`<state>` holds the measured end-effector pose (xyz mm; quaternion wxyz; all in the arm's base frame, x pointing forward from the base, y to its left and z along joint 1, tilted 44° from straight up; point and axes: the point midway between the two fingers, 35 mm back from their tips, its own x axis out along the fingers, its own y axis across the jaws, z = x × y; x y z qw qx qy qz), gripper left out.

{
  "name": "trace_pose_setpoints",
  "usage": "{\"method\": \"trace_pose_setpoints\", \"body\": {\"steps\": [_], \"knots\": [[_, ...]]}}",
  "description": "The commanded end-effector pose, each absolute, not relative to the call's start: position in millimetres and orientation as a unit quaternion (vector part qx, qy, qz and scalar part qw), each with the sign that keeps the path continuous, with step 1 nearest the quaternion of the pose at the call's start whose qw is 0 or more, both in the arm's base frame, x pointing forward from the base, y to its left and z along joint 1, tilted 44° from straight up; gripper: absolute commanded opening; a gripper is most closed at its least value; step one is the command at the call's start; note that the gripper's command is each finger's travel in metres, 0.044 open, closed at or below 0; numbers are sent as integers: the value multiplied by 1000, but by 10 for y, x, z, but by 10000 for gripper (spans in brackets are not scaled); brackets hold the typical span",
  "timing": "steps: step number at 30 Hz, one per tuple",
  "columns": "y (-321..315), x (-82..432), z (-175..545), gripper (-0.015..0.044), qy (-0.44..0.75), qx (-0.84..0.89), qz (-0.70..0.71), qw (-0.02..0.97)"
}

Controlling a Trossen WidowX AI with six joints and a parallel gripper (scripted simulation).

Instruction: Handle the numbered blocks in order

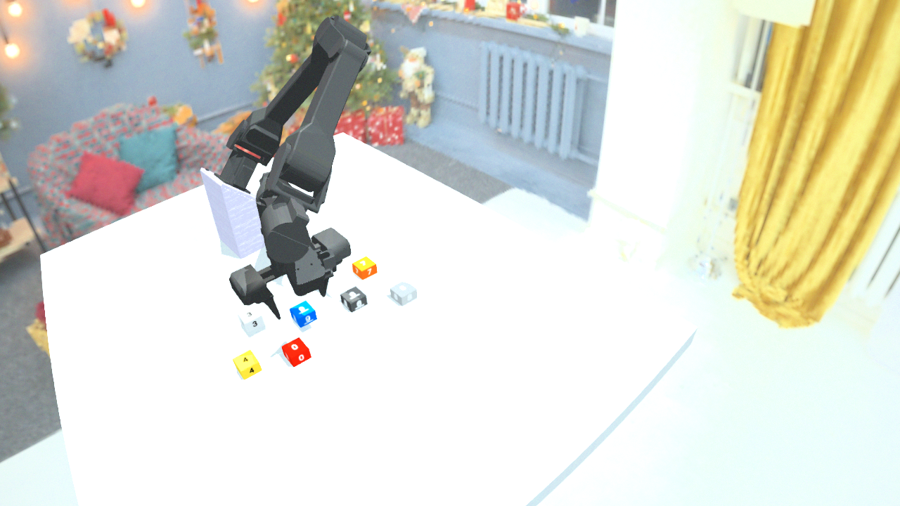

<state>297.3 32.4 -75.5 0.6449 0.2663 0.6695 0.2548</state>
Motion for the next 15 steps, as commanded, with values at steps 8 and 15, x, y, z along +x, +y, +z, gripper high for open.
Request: {"method": "trace_pose_setpoints", "body": {"steps": [8,15], "knots": [[465,2936,-893,400,671,271,255,641],[515,2930,-941,374,671,271,256,641]]}}
